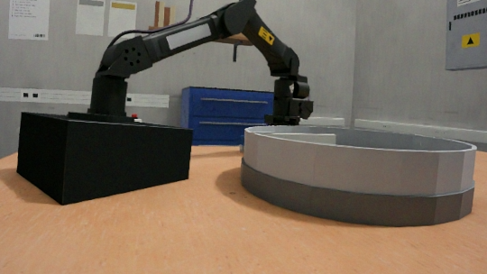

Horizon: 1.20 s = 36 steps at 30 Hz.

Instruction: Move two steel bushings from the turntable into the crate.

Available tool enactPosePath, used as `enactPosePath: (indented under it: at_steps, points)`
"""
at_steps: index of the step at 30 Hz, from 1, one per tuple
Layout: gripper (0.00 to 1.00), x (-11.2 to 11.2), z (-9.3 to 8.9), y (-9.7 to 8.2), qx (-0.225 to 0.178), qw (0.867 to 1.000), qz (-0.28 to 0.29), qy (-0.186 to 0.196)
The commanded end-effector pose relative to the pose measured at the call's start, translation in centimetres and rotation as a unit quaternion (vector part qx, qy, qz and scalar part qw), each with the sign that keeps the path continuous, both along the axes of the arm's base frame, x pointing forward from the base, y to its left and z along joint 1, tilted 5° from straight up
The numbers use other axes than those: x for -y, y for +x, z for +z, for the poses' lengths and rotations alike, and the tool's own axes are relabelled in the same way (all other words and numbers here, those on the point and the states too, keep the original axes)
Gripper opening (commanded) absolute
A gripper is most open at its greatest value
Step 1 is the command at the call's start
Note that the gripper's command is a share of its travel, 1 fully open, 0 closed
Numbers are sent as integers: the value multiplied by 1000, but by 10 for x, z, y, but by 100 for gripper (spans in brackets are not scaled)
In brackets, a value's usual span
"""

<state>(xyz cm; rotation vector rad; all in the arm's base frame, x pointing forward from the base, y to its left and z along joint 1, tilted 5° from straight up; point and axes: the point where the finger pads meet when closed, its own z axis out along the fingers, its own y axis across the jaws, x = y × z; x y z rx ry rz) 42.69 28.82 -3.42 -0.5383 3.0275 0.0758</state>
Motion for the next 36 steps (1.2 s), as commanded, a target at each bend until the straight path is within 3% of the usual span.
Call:
enactPosePath:
  at_steps: [1,36]
  points:
    - [0,8,11,6,13,1000,-5,0]
    - [0,10,11,2,7,1000,-6,-3]
